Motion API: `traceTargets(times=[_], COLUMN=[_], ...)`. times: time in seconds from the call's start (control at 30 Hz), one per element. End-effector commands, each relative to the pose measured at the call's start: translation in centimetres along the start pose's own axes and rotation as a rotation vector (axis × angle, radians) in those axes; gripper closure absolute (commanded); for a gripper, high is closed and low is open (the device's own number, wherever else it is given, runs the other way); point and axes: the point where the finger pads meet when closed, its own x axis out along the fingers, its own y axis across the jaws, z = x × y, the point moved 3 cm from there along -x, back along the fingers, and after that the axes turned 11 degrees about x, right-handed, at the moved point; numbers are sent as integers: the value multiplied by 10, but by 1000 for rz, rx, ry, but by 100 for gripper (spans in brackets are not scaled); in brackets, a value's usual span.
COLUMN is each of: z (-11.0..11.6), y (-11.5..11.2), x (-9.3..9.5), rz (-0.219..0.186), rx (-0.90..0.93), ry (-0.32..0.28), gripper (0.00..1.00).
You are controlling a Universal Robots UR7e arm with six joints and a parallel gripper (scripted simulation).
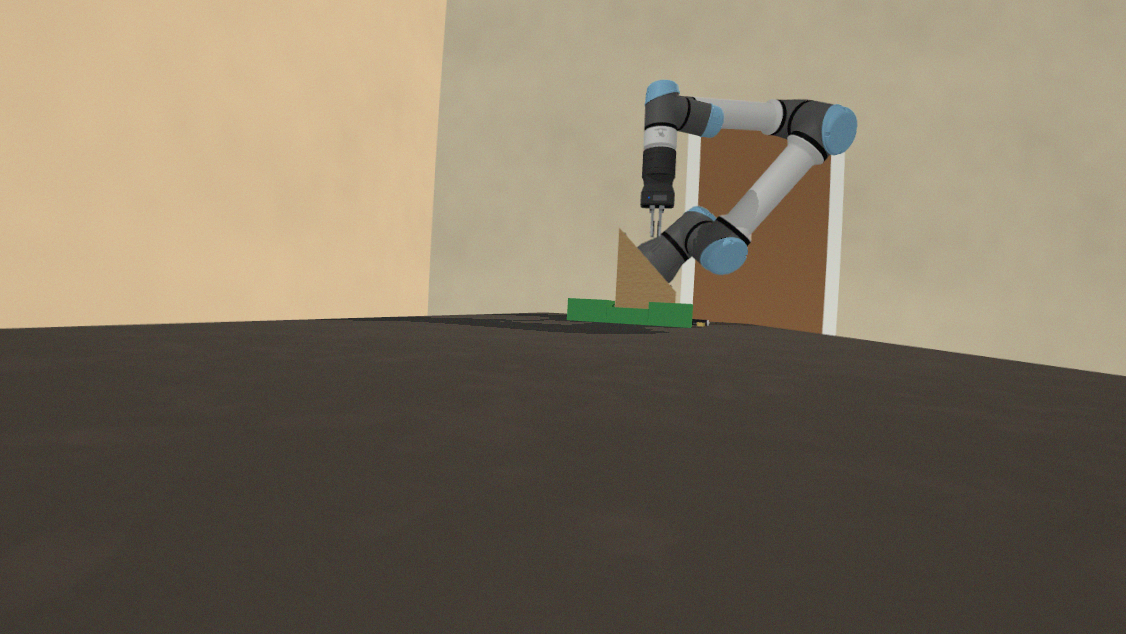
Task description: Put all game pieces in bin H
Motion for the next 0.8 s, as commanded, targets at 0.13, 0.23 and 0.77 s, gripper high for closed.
traceTargets(times=[0.13, 0.23, 0.77], z=[21, 26, 104], y=[-17, -21, -84], x=[20, 24, 99], rz=[-1, -1, -5], rx=[-184, -209, -682], ry=[-3, -3, -1], gripper=[69, 69, 69])
